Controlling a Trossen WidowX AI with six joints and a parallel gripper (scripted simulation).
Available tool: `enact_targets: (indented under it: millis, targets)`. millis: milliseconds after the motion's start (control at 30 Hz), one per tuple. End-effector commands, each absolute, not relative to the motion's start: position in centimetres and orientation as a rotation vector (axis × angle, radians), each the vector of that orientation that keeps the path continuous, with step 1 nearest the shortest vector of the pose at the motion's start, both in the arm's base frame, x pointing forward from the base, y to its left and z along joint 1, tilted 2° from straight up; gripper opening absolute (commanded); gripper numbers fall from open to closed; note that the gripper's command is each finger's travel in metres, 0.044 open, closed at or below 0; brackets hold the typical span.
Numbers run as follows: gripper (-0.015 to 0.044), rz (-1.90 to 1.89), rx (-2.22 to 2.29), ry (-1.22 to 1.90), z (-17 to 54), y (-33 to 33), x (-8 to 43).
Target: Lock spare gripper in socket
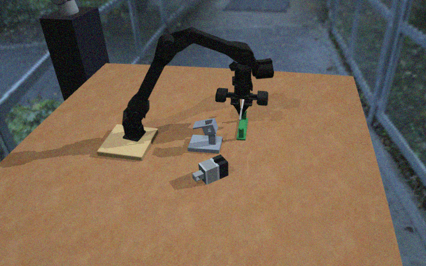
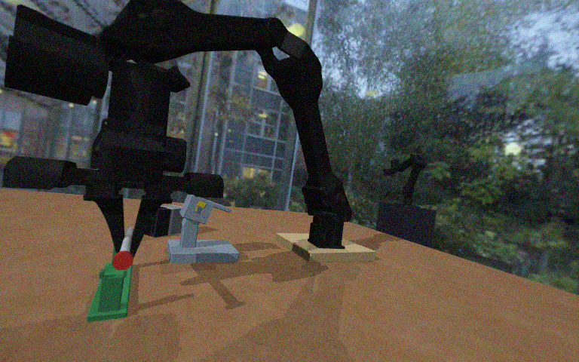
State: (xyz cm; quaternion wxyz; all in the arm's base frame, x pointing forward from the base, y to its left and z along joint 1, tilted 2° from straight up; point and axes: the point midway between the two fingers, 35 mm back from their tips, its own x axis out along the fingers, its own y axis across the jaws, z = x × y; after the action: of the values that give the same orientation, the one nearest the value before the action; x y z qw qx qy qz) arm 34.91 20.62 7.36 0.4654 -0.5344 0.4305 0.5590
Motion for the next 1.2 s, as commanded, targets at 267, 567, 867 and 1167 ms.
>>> enact_targets:
  millis: [267,567,867,1167]
  targets:
    - [0.0,1.373,-1.317,1.058,8.4,17.0,36.2]
    - [0.0,1.374,-1.319,1.059,8.5,15.6,36.6]
    - [0.0,1.377,-1.319,1.06,7.2,15.6,36.7]
    - [0.0,1.377,-1.318,1.06,5.7,15.6,36.8]
